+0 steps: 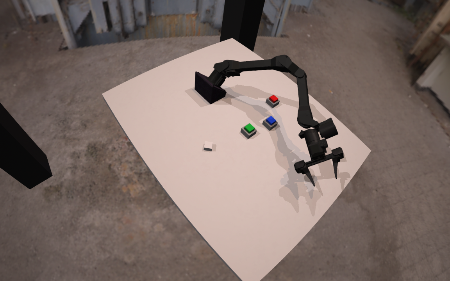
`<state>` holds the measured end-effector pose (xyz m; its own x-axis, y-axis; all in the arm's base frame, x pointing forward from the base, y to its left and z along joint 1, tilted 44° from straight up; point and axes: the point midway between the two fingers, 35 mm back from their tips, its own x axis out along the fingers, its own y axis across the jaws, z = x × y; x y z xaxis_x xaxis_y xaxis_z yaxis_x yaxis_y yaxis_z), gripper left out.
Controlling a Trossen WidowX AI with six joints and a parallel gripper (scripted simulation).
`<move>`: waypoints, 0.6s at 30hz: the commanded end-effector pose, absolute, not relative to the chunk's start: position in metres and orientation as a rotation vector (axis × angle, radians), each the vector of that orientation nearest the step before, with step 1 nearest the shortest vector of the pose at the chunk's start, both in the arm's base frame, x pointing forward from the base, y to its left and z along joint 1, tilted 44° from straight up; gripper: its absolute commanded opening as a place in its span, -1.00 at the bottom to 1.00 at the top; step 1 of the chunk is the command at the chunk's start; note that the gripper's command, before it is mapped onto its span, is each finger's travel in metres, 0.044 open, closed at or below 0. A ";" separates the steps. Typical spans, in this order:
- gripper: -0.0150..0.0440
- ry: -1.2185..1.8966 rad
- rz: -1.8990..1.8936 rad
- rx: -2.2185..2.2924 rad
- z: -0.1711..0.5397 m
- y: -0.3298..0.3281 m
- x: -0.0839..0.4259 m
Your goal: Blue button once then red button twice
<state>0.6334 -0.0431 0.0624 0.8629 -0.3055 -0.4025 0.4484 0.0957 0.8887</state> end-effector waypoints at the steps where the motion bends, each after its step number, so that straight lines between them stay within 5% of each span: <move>1: 0.86 0.758 -0.461 0.875 0.044 -0.050 0.558; 18: 0.86 1.321 -0.006 0.559 0.058 -0.027 0.428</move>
<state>0.4921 -0.0384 0.0396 0.4438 0.1250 -0.8874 0.5113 0.7779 0.3653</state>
